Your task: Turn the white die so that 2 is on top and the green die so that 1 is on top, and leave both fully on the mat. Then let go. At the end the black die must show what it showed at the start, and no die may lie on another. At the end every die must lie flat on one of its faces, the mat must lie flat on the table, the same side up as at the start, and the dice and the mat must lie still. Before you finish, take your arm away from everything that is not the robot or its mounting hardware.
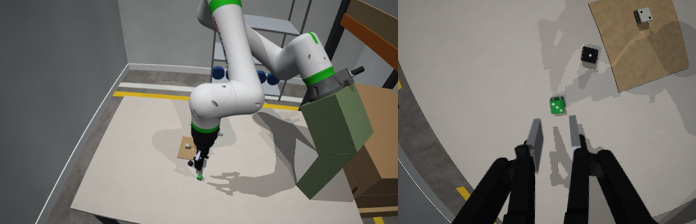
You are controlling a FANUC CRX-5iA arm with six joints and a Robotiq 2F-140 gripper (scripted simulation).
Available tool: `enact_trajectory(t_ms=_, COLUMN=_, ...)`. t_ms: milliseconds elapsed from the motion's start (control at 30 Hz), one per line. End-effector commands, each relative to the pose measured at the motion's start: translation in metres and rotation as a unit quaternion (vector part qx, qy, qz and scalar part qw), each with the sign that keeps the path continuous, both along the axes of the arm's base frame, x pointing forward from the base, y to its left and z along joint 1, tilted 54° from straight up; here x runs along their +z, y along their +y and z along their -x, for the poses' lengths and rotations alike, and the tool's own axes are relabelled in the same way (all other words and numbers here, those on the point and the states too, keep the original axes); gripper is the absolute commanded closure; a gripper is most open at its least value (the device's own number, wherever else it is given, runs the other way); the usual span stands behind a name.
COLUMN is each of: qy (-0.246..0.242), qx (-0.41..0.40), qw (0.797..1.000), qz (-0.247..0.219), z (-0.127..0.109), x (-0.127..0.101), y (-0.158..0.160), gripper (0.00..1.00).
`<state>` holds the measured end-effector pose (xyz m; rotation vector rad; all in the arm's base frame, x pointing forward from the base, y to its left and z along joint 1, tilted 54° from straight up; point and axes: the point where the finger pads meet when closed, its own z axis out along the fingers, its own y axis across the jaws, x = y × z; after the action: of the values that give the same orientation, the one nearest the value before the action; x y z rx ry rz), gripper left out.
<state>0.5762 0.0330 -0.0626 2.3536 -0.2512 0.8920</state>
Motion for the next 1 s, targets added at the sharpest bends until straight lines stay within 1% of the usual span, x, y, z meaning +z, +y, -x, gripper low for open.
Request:
enact_trajectory(t_ms=0, qy=0.0, qx=0.0, qw=1.0, qz=0.0, z=0.0, x=0.0, y=0.0003, gripper=0.79)
enact_trajectory(t_ms=967, qy=0.002, qx=-0.003, qw=1.0, qz=0.001, z=-0.0022, x=-0.0027, y=-0.0024, gripper=0.79)
